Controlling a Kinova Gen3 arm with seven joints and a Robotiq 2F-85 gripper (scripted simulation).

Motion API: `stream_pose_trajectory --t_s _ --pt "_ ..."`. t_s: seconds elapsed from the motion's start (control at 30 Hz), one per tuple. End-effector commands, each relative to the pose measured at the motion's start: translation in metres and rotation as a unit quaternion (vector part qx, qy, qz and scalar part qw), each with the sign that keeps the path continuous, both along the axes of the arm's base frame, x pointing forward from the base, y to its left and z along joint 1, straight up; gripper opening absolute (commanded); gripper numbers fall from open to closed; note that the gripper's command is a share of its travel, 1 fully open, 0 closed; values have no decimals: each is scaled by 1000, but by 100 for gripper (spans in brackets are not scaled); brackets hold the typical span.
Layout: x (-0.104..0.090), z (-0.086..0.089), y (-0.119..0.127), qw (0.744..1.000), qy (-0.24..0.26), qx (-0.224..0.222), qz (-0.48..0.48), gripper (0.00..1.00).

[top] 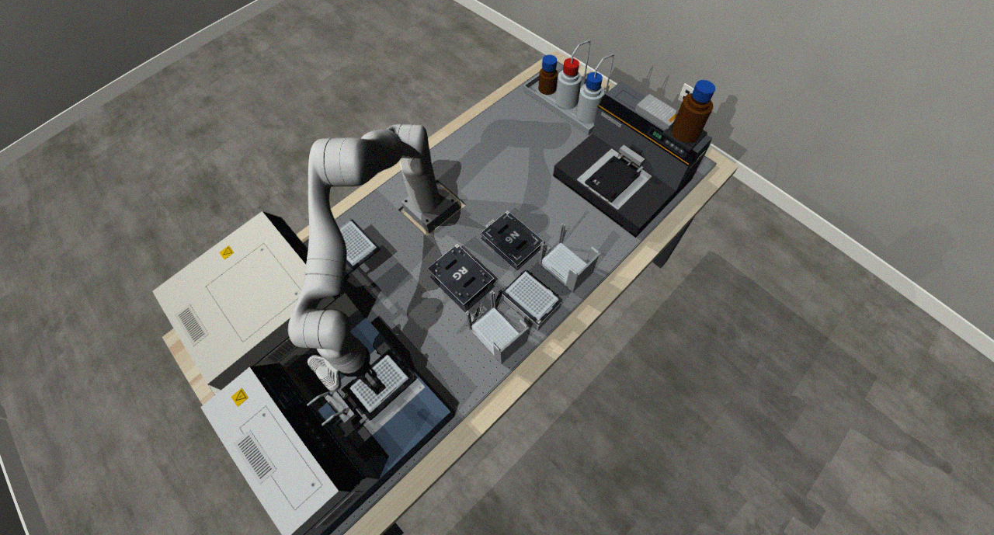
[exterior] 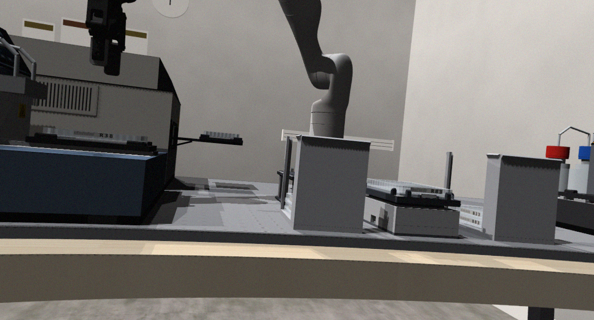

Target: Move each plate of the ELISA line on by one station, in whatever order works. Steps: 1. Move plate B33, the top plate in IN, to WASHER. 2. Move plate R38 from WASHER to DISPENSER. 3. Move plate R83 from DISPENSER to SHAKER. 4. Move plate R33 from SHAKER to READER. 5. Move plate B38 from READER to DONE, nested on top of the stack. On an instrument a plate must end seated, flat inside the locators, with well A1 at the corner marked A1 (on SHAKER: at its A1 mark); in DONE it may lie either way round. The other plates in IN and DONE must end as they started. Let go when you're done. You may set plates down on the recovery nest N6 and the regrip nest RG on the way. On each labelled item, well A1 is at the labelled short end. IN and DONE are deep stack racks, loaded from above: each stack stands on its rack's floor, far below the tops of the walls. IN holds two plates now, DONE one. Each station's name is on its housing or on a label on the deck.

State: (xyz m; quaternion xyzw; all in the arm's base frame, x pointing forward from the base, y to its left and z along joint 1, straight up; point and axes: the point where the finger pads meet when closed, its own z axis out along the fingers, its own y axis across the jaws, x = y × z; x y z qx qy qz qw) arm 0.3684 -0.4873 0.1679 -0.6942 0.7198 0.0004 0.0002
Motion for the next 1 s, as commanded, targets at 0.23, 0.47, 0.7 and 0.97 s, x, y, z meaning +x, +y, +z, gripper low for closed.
stream_pose_trajectory --t_s 0.23,0.47,0.7,0.97 --pt "0 -11 0 1000 -1 -1 0 100" --pt "0 -19 0 1000 -1 -1 0 100" --pt "0 -27 0 1000 -1 -1 0 100" --pt "0 -38 0 1000 -1 -1 0 100"
